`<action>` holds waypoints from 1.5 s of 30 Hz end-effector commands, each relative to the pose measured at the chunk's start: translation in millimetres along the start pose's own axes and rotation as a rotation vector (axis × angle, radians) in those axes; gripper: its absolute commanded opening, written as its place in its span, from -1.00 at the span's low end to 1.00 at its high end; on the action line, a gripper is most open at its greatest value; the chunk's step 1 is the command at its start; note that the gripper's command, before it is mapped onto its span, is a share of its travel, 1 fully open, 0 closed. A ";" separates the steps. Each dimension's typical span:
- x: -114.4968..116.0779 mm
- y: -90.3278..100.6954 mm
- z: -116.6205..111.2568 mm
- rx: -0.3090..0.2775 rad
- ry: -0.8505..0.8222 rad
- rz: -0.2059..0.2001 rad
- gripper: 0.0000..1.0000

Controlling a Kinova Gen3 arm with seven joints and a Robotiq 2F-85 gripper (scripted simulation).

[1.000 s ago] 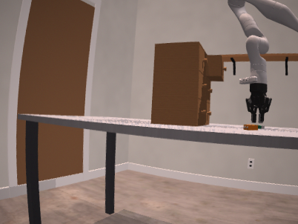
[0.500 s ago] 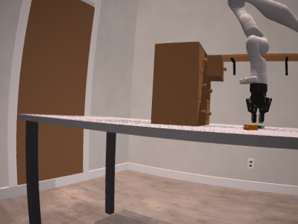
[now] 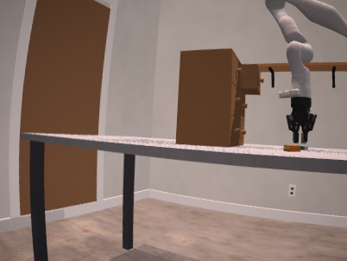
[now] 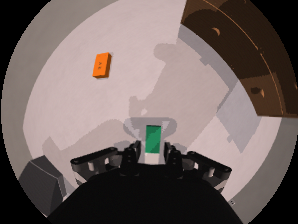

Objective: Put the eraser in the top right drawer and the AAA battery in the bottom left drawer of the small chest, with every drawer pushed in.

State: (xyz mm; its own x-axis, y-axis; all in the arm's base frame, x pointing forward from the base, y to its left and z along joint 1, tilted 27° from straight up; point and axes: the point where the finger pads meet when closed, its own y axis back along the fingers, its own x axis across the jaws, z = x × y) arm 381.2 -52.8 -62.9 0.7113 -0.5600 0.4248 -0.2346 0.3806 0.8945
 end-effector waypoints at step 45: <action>-0.9 -19.8 0.4 0.000 0.003 0.003 -0.63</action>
State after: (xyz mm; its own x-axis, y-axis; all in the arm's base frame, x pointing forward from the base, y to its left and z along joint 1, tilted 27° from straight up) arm 381.3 -59.9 -80.6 0.7171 -0.5561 0.4201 -0.2290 0.3814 0.8956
